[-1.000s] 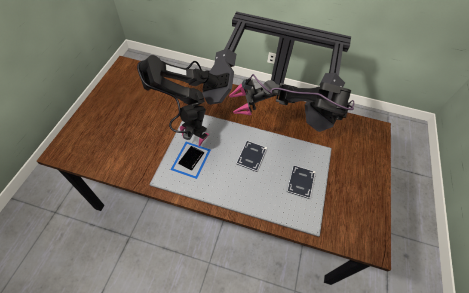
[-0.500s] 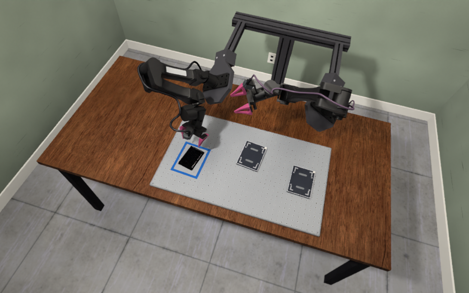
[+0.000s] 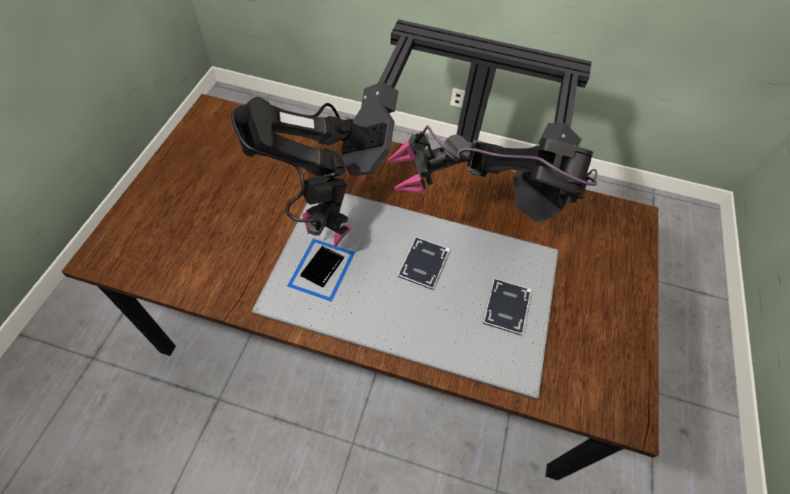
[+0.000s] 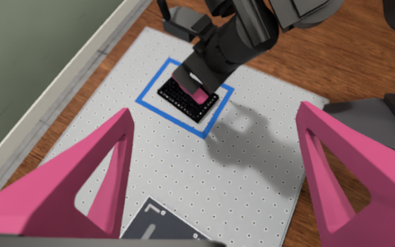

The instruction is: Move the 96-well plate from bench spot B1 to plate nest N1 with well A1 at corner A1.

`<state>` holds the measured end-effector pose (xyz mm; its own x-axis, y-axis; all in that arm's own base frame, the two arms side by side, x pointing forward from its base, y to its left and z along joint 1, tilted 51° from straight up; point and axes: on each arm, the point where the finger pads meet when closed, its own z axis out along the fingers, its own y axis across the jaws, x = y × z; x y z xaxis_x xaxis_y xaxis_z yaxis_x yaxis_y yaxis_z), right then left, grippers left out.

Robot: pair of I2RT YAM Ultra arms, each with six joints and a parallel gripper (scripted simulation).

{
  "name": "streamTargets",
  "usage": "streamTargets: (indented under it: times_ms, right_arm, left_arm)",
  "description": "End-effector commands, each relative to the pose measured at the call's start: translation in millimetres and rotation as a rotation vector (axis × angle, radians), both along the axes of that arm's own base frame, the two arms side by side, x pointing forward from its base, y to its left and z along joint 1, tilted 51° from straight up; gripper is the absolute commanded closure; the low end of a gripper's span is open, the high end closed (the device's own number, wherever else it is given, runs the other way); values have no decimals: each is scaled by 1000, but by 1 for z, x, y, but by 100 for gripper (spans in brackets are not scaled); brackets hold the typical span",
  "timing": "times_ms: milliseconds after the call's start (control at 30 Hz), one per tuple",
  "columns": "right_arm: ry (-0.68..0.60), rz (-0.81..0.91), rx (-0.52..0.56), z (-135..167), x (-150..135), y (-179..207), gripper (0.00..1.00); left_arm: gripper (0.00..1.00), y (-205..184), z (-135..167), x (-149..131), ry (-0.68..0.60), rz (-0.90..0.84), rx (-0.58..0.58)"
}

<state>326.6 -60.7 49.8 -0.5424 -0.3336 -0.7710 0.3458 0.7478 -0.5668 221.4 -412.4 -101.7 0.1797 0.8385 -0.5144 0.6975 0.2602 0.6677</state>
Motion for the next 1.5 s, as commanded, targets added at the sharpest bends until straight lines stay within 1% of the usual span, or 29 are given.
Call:
streamTargets:
  times_ms: [0, 733, 767, 900, 1067, 1133, 1333, 1400, 1467]
  right_arm:
    - [-5, 11, 2, 0, -2, 2, 0]
    - [-5, 11, 2, 0, -2, 2, 0]
    - [24, 17, 1, -8, -6, 2, 0]
    - [47, 2, 4, -11, -7, 0, 0]
    - [161, -43, 26, -27, -10, -6, 0]
    - [209, -62, 48, -31, -6, -7, 0]
    - [330, -155, 114, -30, 12, -14, 0]
    - [330, -155, 114, -30, 12, -14, 0]
    - [359, -179, 131, -30, 20, -15, 0]
  left_arm:
    - [0, -9, 7, -6, 11, -20, -25]
    - [0, -9, 7, -6, 11, -20, -25]
    - [0, -9, 7, -6, 11, -20, -25]
    - [0, -9, 7, -6, 11, -20, -25]
    - [0, -9, 7, -6, 11, -20, -25]
    - [0, -9, 7, -6, 11, -20, -25]
    - [0, -9, 7, -6, 11, -20, -25]
    - [0, -9, 7, -6, 11, -20, -25]
    - [0, -9, 7, -6, 11, -20, -25]
